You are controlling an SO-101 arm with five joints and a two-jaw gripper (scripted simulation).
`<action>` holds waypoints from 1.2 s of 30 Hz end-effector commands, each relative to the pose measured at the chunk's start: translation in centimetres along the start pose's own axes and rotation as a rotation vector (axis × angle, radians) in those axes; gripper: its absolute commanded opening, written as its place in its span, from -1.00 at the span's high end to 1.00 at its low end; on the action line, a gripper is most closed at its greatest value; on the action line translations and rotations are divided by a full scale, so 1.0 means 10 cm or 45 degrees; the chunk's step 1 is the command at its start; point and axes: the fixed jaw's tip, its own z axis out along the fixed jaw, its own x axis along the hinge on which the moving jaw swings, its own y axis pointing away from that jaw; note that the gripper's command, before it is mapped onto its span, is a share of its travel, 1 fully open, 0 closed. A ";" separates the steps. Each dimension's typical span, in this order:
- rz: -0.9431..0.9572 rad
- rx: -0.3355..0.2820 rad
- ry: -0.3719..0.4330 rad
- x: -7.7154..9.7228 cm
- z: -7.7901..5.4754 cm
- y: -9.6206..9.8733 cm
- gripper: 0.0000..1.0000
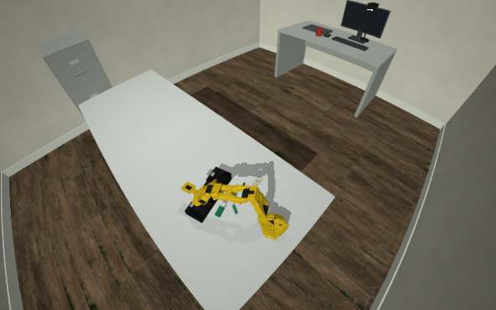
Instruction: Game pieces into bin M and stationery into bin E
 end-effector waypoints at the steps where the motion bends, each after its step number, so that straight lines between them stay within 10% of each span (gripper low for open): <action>1: 0.006 -0.048 -0.124 -0.19 -0.20 0.09 -1.00; 19: 0.007 -0.117 -0.343 -0.49 -0.64 0.18 -1.00; 36: -0.002 -0.116 -0.356 -0.51 -0.67 0.17 -0.99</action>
